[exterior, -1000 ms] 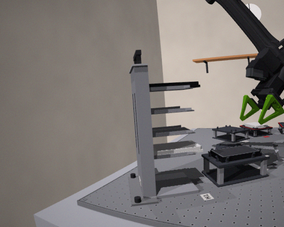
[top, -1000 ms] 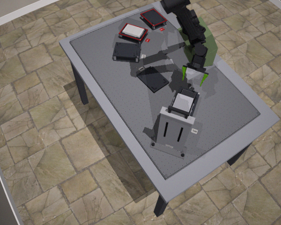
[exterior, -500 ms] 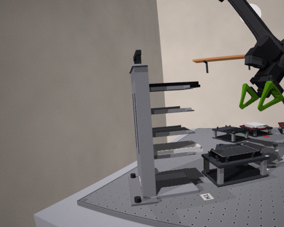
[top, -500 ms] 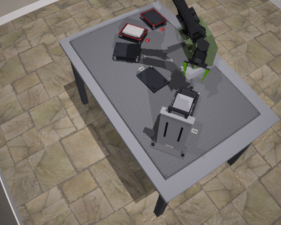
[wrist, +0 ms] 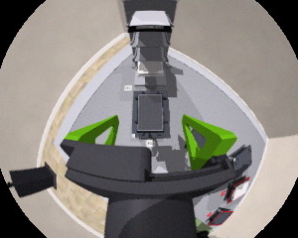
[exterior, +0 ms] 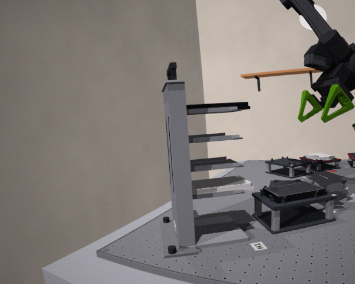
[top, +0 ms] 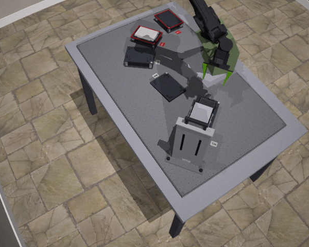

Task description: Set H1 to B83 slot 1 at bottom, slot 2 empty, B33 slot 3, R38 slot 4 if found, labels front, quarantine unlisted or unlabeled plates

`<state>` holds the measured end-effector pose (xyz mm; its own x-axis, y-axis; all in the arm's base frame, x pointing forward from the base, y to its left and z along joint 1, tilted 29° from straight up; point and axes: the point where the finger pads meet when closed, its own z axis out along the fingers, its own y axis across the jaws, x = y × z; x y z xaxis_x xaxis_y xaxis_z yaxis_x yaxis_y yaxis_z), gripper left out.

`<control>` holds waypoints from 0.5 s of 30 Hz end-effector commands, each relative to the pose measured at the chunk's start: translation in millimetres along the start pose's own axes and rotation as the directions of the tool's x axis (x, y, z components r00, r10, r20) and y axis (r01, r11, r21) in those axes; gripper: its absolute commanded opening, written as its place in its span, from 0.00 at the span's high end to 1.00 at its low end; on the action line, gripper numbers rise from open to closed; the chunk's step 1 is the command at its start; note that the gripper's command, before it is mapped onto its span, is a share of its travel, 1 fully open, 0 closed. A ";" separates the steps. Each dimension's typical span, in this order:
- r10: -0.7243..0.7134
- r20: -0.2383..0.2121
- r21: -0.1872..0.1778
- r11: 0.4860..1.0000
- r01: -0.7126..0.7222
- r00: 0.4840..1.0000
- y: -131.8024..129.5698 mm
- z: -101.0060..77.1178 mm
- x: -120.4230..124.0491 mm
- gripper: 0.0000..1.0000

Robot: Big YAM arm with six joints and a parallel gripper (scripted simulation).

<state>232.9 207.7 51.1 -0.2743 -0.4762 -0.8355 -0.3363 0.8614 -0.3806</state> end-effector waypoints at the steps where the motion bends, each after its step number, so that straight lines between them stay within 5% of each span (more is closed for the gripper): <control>1: 0.043 0.019 -0.015 0.999 -0.043 0.999 9.0 -4.4 -21.9 0.00; 5: 0.020 0.000 -0.012 1.000 -0.020 1.000 3.5 -11.1 -9.8 0.00; 6: 0.039 0.015 -0.015 0.999 -0.038 0.999 7.5 -11.2 -24.4 0.00; 15: -0.174 -0.055 -0.101 0.981 0.168 0.983 41.1 -3.0 -33.6 0.00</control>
<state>225.3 238.8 57.5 -0.2906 -0.5805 -0.7607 -0.4315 0.7890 -0.4373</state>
